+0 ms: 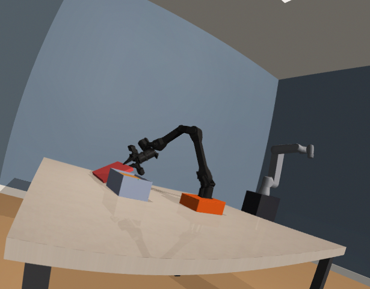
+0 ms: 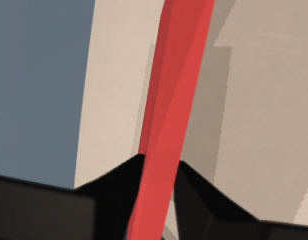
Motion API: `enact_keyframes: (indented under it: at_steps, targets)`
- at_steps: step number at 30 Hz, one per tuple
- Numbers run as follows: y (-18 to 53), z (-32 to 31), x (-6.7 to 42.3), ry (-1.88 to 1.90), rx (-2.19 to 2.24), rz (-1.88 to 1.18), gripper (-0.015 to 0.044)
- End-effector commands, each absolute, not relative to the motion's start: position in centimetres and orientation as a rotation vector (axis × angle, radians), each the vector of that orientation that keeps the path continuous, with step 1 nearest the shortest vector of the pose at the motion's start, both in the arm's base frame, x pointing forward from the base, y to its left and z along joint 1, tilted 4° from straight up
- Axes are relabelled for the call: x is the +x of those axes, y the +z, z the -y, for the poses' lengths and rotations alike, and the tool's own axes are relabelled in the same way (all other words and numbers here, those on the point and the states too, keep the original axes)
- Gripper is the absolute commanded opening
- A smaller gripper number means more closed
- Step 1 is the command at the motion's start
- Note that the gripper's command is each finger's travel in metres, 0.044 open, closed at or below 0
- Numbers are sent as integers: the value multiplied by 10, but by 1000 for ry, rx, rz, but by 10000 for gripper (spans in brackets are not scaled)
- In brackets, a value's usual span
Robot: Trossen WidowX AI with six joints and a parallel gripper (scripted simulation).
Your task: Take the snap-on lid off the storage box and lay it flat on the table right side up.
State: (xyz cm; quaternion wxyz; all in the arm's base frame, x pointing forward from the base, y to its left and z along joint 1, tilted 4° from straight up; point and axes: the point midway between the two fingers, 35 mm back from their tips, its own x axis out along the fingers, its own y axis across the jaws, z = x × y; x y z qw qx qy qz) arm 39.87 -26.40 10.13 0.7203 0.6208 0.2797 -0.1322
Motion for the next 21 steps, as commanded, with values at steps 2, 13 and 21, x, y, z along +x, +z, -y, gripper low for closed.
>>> enact_keyframes:
  at_steps: [2, 13, 21]
  targets:
    - [87, 262, 397, -307, 1387, -639, 0]
    - [78, 262, 398, -307, 1387, -639, 0]
    - [72, 262, 398, -307, 1387, -639, 0]
